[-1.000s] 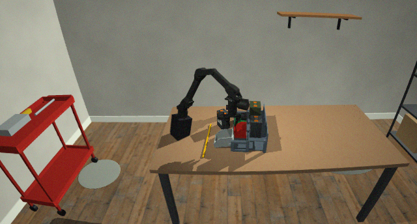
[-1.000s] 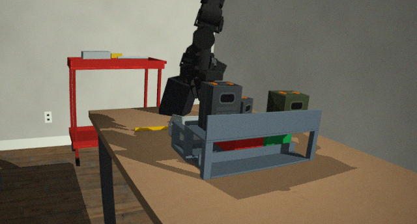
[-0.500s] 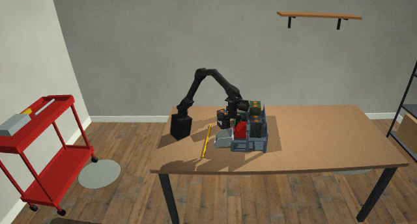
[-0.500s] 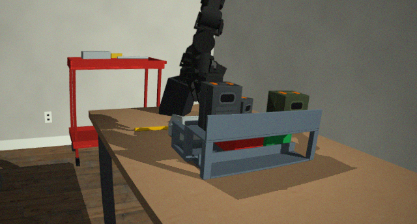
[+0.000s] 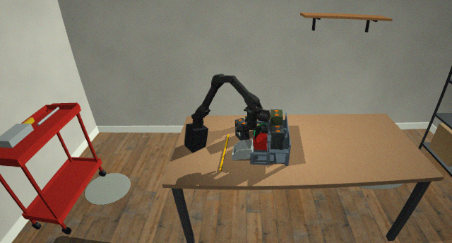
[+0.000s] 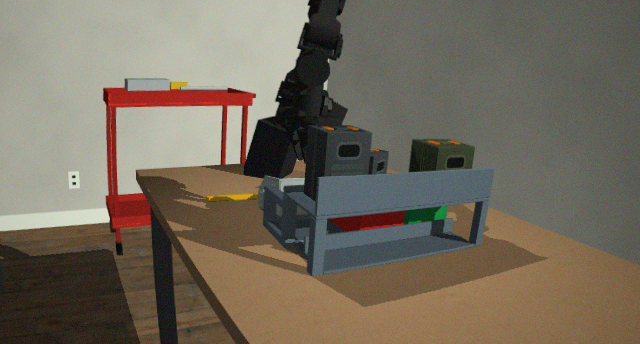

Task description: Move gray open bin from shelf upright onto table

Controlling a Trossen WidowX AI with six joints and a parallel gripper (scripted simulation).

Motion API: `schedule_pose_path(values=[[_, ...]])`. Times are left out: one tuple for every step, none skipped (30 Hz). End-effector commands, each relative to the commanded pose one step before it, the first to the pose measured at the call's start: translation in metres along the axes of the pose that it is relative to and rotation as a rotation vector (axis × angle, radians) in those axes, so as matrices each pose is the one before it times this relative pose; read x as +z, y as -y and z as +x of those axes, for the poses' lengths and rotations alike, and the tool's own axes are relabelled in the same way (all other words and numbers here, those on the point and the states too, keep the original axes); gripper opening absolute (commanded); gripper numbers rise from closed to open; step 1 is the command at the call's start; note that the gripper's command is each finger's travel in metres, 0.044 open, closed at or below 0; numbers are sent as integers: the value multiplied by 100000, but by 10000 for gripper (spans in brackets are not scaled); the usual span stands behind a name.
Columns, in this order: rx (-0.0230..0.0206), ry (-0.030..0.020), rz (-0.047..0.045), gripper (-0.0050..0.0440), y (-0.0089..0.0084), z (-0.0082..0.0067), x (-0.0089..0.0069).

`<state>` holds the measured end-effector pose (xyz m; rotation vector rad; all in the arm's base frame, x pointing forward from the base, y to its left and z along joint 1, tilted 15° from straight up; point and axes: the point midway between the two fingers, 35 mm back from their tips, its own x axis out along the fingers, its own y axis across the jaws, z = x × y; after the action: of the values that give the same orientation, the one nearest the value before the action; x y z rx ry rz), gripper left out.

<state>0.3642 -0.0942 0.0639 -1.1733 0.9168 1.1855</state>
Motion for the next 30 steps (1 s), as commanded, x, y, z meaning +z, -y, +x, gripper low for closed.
schedule_pose_path(values=[[-2280,-1119,-71,150,402,-674,5],[0,0,0,150,0,0,0],[0,0,0,150,0,0,0],[0,0,0,150,0,0,0],[0,0,0,150,0,0,0],[0,0,0,150,0,0,0],[-88,149,-402,150,12,113,29],[28,-30,103,150,0,200,-4],[28,-30,103,150,0,200,-4],[28,-30,103,150,0,200,-4],[28,-30,103,150,0,200,-4],[0,0,0,150,0,0,0],[0,0,0,150,0,0,0],[0,0,0,150,0,0,0],[0,0,0,150,0,0,0],[0,0,0,150,0,0,0],[0,0,0,150,0,0,0],[0,0,0,150,0,0,0],[0,0,0,150,0,0,0],[0,0,0,150,0,0,0],[0,0,0,150,0,0,0],[0,0,0,150,0,0,0],[0,0,0,150,0,0,0],[-102,147,-405,150,15,111,27],[27,-32,103,150,-1,200,-5],[27,-32,103,150,-1,200,-5],[27,-32,103,150,-1,200,-5],[27,-32,103,150,-1,200,-5],[0,0,0,150,0,0,0],[0,0,0,150,0,0,0]])
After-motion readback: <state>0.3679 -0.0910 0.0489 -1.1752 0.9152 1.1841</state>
